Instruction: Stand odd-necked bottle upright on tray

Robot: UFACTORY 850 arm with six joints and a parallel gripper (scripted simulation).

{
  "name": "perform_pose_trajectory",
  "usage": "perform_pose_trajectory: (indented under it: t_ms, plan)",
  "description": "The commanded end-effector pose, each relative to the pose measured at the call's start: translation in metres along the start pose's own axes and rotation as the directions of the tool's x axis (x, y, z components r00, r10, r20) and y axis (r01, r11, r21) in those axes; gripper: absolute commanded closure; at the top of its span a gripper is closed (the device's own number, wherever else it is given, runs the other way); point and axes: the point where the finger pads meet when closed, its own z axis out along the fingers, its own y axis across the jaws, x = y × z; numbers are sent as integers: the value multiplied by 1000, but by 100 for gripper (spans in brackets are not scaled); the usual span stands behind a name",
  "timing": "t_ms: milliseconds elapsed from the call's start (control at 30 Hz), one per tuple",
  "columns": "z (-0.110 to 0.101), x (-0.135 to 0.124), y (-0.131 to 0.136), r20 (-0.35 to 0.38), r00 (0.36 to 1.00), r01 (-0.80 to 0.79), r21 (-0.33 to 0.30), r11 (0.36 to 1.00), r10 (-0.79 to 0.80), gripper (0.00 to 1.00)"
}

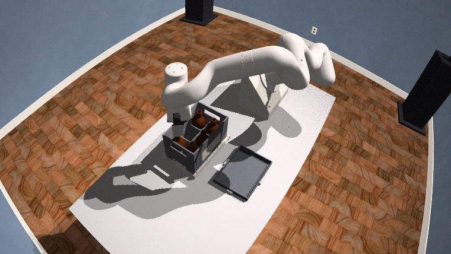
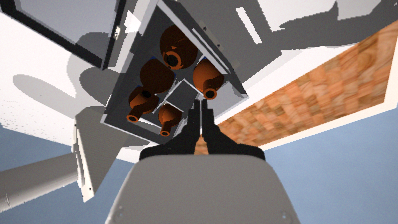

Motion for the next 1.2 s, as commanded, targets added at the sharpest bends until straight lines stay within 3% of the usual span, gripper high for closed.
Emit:
perform_pose_trajectory:
  t_ms: [0, 367, 400, 1167]
  plan:
    - [-2, 30, -29, -2, 1000, 1, -6, 1000, -1, 100]
    - [-1, 41, -42, -1, 1000, 1, -6, 1000, -1, 100]
    - [-1, 41, -42, -1, 1000, 1, -6, 1000, -1, 35]
    - [-1, 41, -42, -1, 1000, 1, -6, 1000, -1, 35]
